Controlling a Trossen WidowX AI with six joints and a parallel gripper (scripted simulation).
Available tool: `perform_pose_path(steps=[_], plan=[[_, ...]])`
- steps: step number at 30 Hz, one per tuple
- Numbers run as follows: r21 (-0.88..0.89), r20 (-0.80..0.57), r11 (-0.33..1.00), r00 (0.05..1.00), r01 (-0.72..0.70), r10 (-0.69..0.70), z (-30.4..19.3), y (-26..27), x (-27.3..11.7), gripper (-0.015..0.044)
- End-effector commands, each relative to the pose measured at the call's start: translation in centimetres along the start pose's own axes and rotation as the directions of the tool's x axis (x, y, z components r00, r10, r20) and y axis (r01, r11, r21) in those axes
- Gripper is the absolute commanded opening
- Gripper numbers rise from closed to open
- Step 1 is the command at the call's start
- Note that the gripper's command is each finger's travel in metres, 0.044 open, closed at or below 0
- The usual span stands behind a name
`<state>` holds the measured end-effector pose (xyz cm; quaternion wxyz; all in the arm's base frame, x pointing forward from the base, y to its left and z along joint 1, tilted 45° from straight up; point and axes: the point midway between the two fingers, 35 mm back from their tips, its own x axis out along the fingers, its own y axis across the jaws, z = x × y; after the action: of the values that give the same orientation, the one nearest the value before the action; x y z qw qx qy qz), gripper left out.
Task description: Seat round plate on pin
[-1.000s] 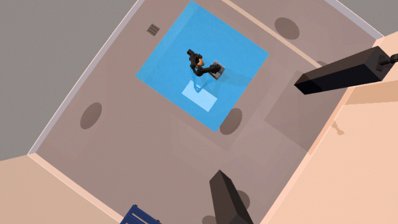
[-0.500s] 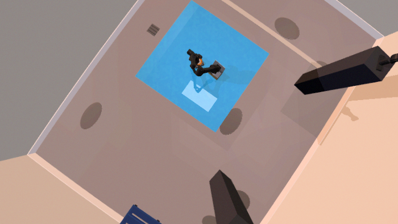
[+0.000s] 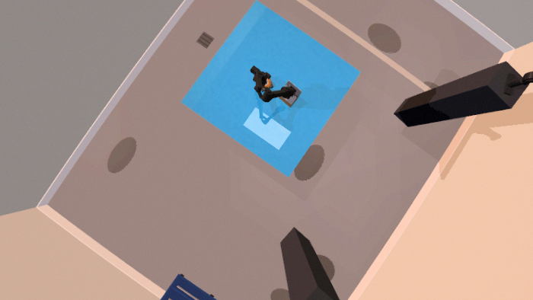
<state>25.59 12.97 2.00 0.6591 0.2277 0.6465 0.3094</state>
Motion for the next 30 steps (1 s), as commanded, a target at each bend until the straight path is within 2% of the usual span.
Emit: perform_pose_path(steps=[1,30], plan=[[-0.017,0.019,1.000,1.000,0.000,0.001,0.7,0.1,-0.1,0.0000],[-0.017,0.020,1.000,1.000,0.000,0.000,1.9,-0.1,-0.4,0.0000]])
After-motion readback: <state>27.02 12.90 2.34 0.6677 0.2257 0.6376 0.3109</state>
